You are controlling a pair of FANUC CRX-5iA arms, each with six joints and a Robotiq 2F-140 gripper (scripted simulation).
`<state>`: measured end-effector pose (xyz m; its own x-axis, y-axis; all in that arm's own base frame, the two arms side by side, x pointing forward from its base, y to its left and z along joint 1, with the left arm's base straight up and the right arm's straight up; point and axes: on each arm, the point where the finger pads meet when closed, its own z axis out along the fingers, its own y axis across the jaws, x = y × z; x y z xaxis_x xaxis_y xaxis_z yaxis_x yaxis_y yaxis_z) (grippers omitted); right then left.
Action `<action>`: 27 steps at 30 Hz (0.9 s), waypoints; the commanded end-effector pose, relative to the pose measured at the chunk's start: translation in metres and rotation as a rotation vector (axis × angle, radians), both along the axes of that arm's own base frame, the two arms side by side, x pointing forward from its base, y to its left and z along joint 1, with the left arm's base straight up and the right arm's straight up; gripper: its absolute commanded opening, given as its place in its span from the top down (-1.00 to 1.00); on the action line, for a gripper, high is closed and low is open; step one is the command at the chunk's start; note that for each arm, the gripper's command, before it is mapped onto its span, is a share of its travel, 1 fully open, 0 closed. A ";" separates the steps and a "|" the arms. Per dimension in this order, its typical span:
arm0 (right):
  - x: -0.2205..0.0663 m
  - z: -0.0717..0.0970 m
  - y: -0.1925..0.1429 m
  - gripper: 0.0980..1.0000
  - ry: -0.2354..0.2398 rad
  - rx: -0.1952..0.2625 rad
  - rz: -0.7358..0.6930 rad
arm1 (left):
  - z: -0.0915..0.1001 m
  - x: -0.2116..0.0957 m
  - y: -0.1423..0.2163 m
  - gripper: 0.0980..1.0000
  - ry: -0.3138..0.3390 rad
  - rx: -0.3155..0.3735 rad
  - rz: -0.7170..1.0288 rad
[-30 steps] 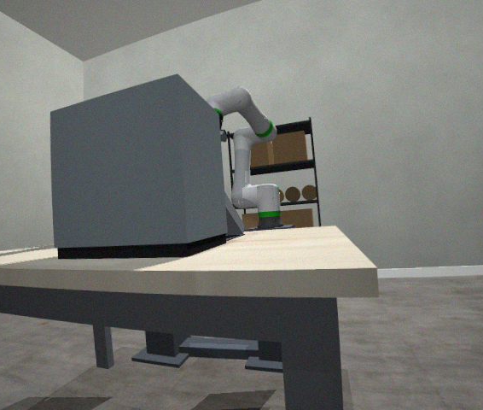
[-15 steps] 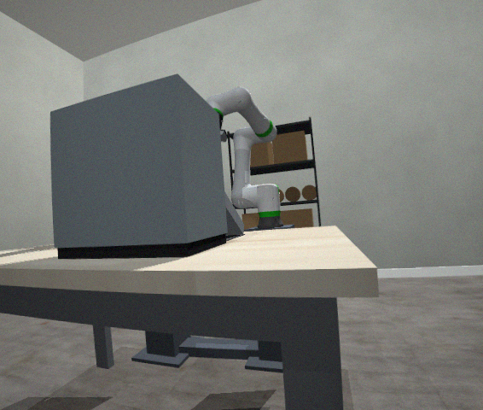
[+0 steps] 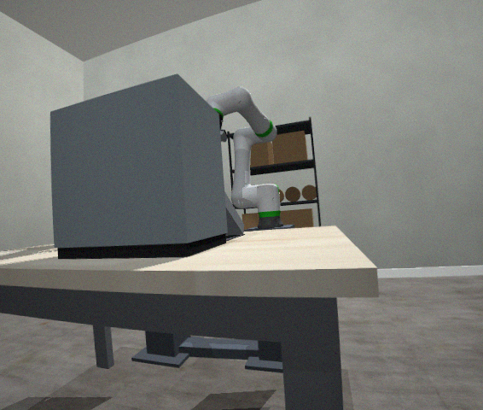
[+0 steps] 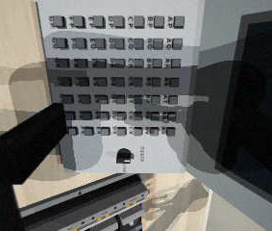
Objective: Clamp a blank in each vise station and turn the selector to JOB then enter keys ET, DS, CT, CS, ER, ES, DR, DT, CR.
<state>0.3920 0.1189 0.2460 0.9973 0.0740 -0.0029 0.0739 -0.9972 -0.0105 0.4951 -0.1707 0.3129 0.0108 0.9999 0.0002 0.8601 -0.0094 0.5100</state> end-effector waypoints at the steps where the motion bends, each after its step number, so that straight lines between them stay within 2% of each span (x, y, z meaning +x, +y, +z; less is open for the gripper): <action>1: 0.002 0.000 0.025 1.00 -0.004 -0.010 -0.054 | 0.001 0.000 0.000 -1.00 -0.002 -0.001 0.000; 7: 0.001 0.000 0.040 1.00 -0.004 -0.010 -0.082 | 0.001 0.000 0.000 -1.00 -0.002 -0.001 0.000; 19: 0.001 -0.001 0.040 1.00 -0.004 -0.010 -0.083 | 0.001 0.000 0.000 -1.00 -0.002 -0.001 0.000; 27: 0.001 -0.013 0.041 1.00 -0.004 -0.010 -0.084 | 0.001 0.000 0.000 -1.00 -0.002 -0.001 0.000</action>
